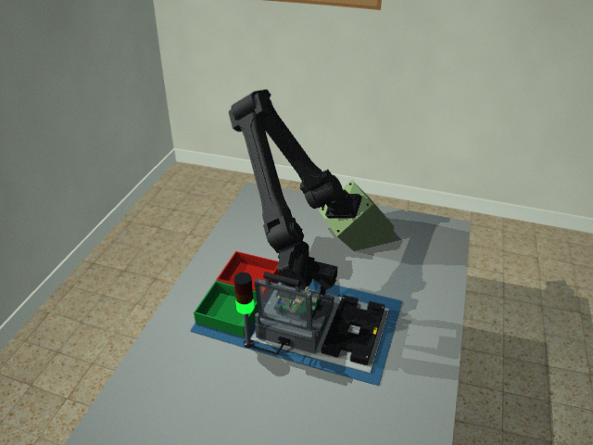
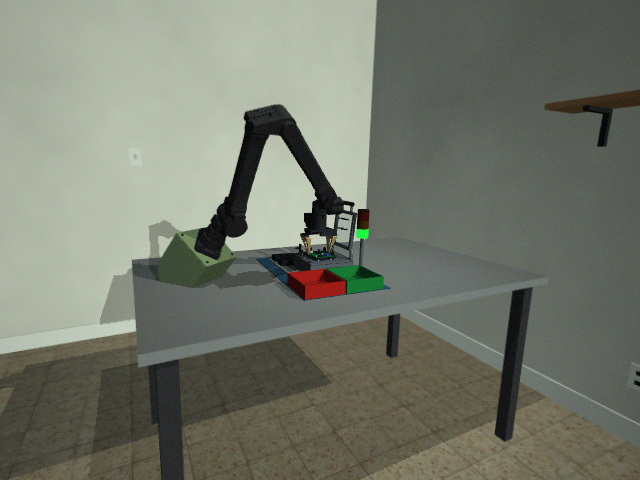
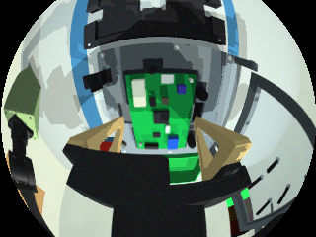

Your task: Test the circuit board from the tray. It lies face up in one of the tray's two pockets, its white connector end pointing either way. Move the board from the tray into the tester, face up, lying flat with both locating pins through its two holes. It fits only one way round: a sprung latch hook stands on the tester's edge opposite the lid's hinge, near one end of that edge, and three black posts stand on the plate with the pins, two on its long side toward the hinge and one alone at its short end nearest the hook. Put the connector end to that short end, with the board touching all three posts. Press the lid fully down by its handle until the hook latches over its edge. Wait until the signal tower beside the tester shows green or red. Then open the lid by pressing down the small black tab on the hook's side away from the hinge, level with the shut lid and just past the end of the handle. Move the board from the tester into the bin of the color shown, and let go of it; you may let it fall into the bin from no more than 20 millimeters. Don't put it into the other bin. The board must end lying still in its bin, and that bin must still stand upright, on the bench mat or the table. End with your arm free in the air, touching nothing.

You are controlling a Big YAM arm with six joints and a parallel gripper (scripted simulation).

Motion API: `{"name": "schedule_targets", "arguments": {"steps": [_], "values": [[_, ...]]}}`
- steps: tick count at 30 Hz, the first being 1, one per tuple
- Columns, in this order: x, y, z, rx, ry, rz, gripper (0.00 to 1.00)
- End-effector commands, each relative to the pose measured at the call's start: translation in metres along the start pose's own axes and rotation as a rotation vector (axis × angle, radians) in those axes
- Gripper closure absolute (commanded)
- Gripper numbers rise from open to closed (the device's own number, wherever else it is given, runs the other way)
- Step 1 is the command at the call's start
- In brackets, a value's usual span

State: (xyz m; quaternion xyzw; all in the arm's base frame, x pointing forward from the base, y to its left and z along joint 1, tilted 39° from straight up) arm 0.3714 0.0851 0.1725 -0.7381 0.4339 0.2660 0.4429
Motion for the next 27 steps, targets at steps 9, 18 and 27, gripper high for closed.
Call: {"name": "schedule_targets", "arguments": {"steps": [9, 18, 27], "values": [[0.0110, -0.0053, -0.0002, -0.012, 0.001, -0.001, 0.08], [0.0110, -0.0052, -0.0002, -0.010, 0.001, -0.001, 0.08], [0.0110, -0.0052, -0.0002, -0.010, 0.001, -0.001, 0.08]]}}
Point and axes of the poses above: the point where the finger pads meet when closed, its own x axis out along the fingers, its own y axis across the jaws, z = x × y, the point moved 4 cm from there along -x, back along the fingers, and after that the axes turned 1 degree about x, right-handed, at the moved point
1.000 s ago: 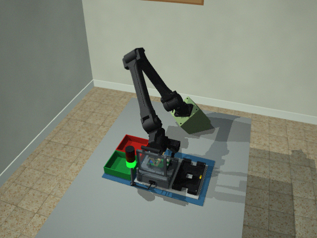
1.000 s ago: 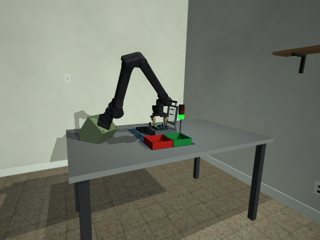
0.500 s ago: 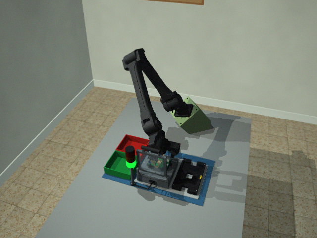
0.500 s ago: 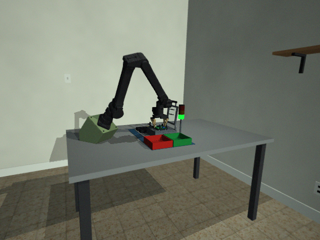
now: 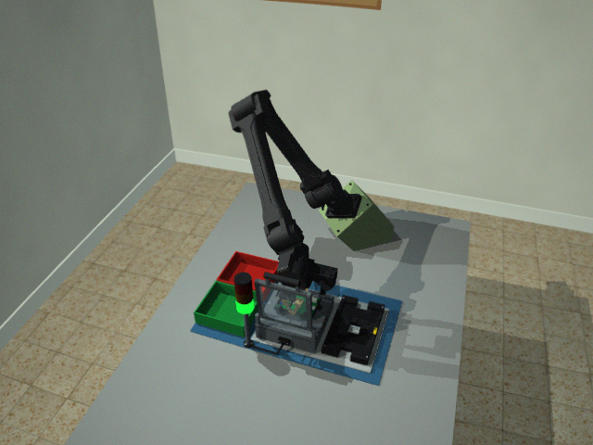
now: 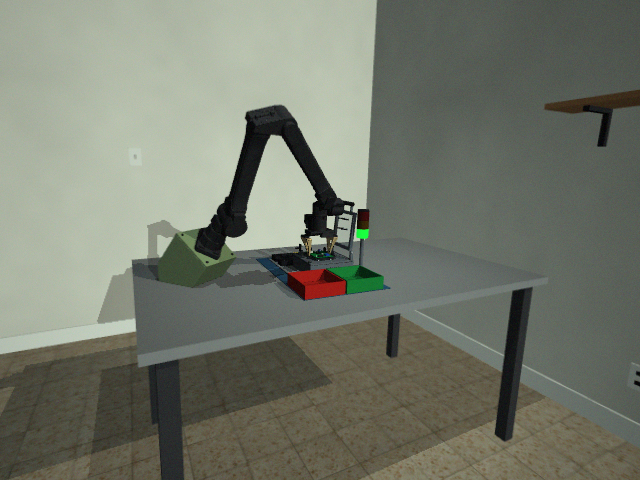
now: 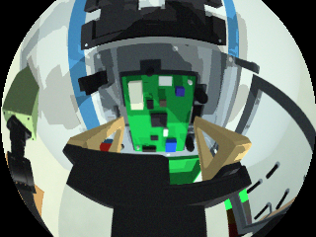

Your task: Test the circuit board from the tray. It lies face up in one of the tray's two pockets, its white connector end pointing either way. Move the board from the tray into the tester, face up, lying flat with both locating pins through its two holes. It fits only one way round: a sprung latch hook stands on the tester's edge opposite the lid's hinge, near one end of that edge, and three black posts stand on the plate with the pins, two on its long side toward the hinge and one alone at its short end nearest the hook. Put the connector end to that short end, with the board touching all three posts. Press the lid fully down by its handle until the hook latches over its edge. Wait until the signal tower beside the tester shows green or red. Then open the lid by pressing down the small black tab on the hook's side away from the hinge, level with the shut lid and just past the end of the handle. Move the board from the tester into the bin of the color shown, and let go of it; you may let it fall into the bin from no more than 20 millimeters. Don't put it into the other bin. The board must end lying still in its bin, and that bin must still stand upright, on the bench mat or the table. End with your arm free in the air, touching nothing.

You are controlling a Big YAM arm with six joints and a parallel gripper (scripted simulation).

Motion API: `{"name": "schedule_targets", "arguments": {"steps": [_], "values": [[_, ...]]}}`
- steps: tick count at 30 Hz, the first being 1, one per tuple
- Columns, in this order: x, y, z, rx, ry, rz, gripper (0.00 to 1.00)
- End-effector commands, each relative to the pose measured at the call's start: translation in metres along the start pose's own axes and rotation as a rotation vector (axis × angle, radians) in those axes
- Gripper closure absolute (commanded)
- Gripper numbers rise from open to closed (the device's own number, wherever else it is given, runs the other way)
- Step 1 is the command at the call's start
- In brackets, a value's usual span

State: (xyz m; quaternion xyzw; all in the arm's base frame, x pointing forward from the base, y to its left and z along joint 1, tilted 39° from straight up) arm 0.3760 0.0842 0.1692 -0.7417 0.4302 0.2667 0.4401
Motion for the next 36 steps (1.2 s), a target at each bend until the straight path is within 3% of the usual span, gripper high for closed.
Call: {"name": "schedule_targets", "arguments": {"steps": [1, 31, 32, 36], "values": [[0.0060, -0.0027, -0.0009, 0.000, 0.001, 0.006, 0.08], [0.0060, -0.0027, -0.0009, 0.000, 0.001, 0.006, 0.08], [0.0060, -0.0027, -0.0009, 0.000, 0.001, 0.006, 0.15], [0.0060, -0.0027, -0.0009, 0.000, 0.001, 0.006, 0.15]]}}
Point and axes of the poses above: the point where the finger pads meet when closed, its own x axis out along the fingers, its own y axis across the jaws, z = x × y, the point moved 4 cm from there along -x, back along the fingers, and after that the axes turned 1 degree about x, right-handed, at the moved point
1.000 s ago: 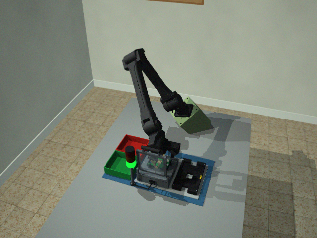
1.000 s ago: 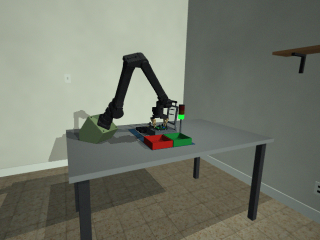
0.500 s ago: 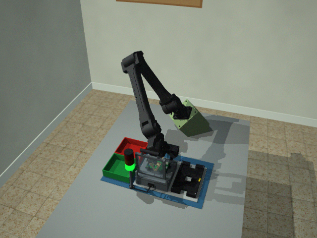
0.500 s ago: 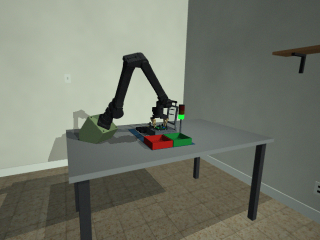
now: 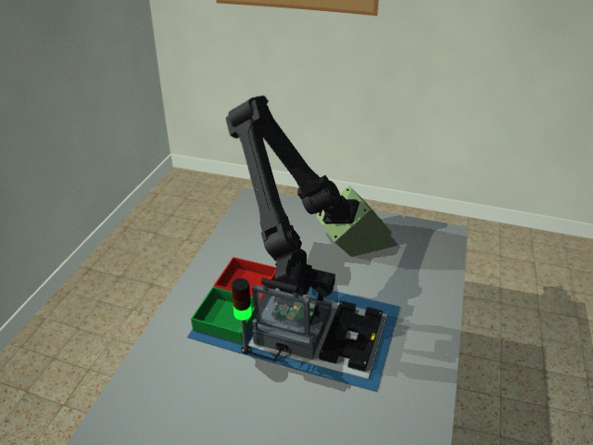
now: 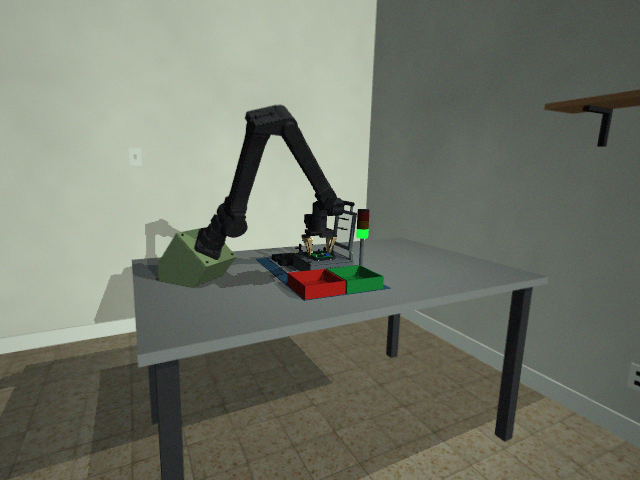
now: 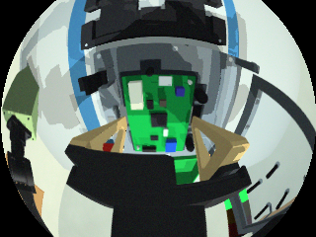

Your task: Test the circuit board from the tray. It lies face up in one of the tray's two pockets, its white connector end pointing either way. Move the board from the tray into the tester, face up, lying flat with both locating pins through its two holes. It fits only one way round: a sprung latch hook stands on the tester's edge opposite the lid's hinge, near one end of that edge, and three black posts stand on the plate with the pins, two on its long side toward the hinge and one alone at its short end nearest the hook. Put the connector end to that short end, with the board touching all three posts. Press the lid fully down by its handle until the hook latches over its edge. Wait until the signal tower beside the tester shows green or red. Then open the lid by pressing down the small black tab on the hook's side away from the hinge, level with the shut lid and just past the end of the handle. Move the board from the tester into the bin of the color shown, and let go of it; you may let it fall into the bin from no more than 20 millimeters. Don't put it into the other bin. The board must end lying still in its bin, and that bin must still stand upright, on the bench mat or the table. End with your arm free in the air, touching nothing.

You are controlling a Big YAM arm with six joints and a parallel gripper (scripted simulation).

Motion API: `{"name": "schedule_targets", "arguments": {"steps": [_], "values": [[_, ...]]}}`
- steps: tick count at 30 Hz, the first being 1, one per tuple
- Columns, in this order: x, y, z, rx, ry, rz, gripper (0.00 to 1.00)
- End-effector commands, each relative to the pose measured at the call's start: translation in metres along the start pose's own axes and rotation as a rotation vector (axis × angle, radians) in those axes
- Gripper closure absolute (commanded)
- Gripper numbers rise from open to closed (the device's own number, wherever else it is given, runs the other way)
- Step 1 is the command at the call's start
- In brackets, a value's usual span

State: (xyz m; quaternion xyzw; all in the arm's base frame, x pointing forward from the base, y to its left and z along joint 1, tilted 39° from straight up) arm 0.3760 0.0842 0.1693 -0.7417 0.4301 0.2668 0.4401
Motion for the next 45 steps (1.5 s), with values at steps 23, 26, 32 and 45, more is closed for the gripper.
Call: {"name": "schedule_targets", "arguments": {"steps": [23, 26, 32, 45], "values": [[0.0060, -0.0027, -0.0009, 0.000, 0.001, 0.006, 0.22], [0.0060, -0.0027, -0.0009, 0.000, 0.001, 0.006, 0.22], [0.0060, -0.0027, -0.0009, 0.000, 0.001, 0.006, 0.22], [0.0060, -0.0027, -0.0010, 0.001, 0.001, 0.006, 0.26]]}}
Point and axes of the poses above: the point where the finger pads meet when closed, its own x axis out along the fingers, its own y axis across the jaws, z = x × y, the point moved 4 cm from there along -x, back along the fingers, and after that the axes turned 1 degree about x, right-handed, at the moved point
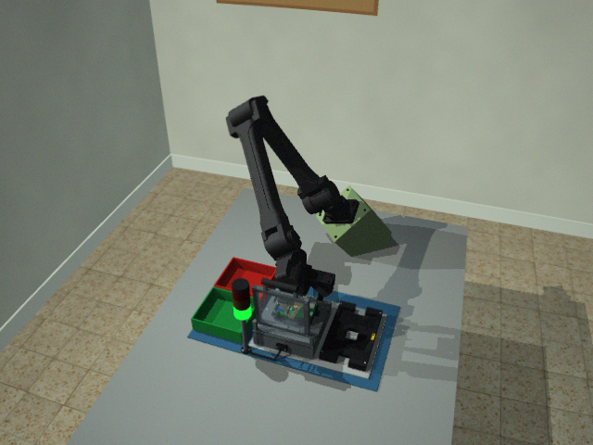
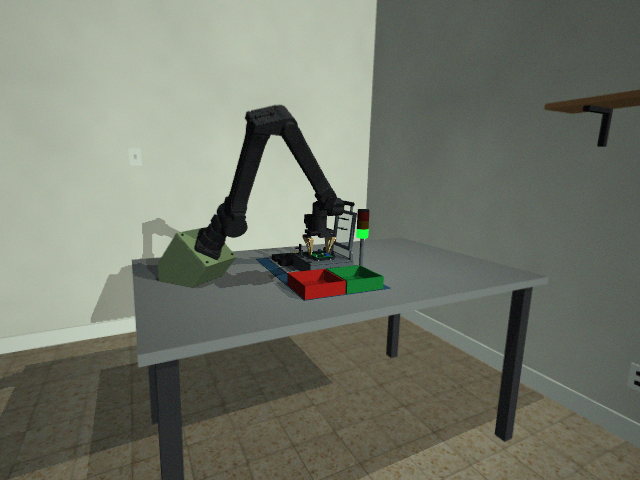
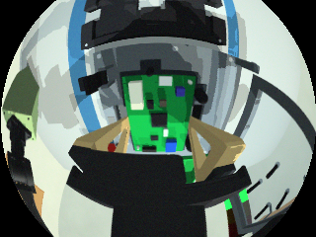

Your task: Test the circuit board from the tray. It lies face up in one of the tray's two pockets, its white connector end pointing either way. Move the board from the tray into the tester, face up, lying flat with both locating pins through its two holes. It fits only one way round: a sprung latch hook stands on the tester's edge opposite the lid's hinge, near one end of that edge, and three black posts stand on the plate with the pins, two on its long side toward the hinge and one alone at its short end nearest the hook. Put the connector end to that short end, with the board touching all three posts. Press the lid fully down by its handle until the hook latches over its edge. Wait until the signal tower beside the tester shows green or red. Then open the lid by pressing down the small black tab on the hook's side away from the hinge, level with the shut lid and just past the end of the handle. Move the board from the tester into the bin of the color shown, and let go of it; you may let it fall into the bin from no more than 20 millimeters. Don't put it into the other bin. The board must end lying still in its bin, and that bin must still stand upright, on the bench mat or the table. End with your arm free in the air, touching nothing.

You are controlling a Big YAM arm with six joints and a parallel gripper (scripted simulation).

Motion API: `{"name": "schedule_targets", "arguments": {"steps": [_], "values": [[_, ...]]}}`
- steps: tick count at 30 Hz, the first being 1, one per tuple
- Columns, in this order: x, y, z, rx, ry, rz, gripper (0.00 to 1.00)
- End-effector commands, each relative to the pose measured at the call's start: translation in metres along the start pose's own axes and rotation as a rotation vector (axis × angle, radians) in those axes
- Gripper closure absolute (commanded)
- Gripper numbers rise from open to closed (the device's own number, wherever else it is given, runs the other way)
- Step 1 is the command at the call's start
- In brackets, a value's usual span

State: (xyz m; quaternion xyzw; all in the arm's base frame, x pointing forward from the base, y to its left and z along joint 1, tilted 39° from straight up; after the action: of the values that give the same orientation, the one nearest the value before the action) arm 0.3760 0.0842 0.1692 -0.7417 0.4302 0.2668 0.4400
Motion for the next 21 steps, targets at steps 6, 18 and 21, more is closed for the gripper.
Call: {"name": "schedule_targets", "arguments": {"steps": [6, 18, 21], "values": [[0.0059, -0.0028, -0.0010, 0.001, 0.001, 0.006, 0.28], [0.0059, -0.0028, -0.0010, 0.001, 0.001, 0.006, 0.28], [0.0059, -0.0028, -0.0010, 0.001, 0.001, 0.006, 0.28]]}}
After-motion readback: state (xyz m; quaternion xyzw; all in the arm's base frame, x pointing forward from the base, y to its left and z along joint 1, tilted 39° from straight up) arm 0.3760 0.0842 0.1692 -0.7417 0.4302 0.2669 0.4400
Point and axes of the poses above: the point where the finger pads meet when closed, its own x axis out along the fingers, its own y axis across the jaws, z = x × y, the point moved 4 cm from there along -x, back along the fingers, and after that the axes turned 1 degree about x, right-handed, at the moved point
